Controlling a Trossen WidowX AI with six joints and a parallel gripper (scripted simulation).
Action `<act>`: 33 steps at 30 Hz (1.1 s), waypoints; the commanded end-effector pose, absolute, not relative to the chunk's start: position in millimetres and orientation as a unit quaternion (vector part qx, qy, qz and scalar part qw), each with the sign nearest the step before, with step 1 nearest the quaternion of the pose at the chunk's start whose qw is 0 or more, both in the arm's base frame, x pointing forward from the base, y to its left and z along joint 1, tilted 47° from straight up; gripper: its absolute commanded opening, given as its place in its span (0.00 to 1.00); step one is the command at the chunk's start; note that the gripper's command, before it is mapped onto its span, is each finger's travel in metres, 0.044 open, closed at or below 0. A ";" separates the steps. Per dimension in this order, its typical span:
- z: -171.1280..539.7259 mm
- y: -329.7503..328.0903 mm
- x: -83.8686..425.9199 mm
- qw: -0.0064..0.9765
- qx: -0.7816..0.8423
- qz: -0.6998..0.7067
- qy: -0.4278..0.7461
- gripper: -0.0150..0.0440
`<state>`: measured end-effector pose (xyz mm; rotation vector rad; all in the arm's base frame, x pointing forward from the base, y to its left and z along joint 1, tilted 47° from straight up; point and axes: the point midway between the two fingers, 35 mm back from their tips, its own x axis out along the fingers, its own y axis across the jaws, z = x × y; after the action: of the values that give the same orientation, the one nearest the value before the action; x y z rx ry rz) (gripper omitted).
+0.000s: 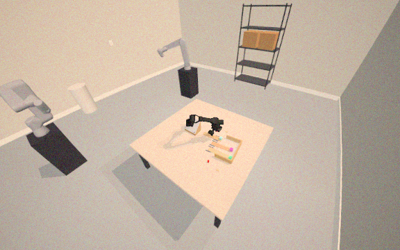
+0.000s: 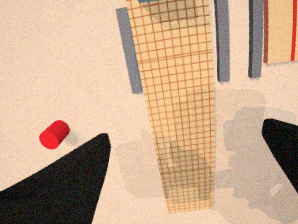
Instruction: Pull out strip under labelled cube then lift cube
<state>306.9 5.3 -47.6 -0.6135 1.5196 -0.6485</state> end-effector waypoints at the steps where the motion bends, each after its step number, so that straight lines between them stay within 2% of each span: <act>1: -46.5 7.0 322.1 0.638 -0.270 -0.283 0.664 1.00; 23: -43.6 16.1 398.8 0.639 -0.269 -0.284 0.662 1.00; 30: -49.8 10.0 399.0 0.639 -0.269 -0.284 0.662 0.69; 33: -53.2 6.4 399.1 0.639 -0.269 -0.284 0.662 0.68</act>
<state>399.3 9.6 -50.1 -0.6075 1.5108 -0.6486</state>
